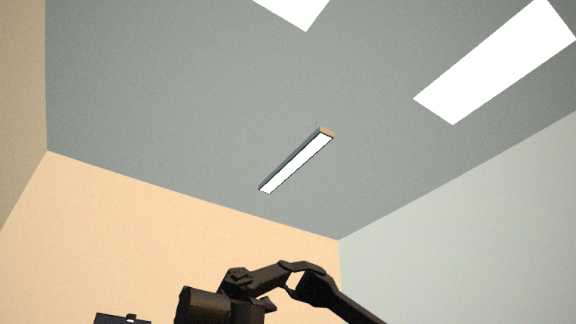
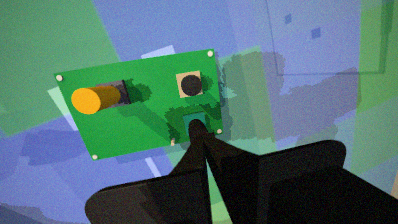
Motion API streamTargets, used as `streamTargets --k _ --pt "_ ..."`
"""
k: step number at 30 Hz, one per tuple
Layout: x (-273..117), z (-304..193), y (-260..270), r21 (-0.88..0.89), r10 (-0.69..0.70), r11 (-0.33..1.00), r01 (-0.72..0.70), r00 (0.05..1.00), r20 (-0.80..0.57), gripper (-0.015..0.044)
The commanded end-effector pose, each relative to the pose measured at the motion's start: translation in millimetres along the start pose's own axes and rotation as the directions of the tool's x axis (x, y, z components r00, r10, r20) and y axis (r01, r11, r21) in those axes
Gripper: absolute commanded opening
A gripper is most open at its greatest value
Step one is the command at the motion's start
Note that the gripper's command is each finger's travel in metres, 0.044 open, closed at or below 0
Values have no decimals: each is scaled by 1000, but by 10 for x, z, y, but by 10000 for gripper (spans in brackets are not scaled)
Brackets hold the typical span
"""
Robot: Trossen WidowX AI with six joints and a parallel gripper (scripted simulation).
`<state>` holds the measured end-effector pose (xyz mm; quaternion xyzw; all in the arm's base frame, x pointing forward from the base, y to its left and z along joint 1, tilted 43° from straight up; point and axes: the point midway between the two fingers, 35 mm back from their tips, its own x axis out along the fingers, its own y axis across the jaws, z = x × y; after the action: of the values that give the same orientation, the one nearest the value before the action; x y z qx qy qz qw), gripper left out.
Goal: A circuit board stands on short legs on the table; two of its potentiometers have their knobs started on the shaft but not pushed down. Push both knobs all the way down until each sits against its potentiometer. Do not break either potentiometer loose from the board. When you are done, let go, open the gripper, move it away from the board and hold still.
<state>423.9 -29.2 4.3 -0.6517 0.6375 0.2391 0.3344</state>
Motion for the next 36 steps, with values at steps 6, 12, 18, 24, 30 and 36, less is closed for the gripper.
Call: streamTargets --k 6,12,18,24,30,36 --pt "-62 -12 -7 14 12 1000 -12 1000 -3 0" --pt "-153 -12 -5 14 12 1000 -12 1000 -3 0" --pt "-120 -7 10 6 14 1000 -14 1000 -6 131" --pt "-183 33 160 6 15 1000 -15 1000 -3 289" --pt "-372 134 826 6 17 1000 -17 1000 5 440" --pt "-436 126 1553 6 19 1000 -19 1000 3 440"
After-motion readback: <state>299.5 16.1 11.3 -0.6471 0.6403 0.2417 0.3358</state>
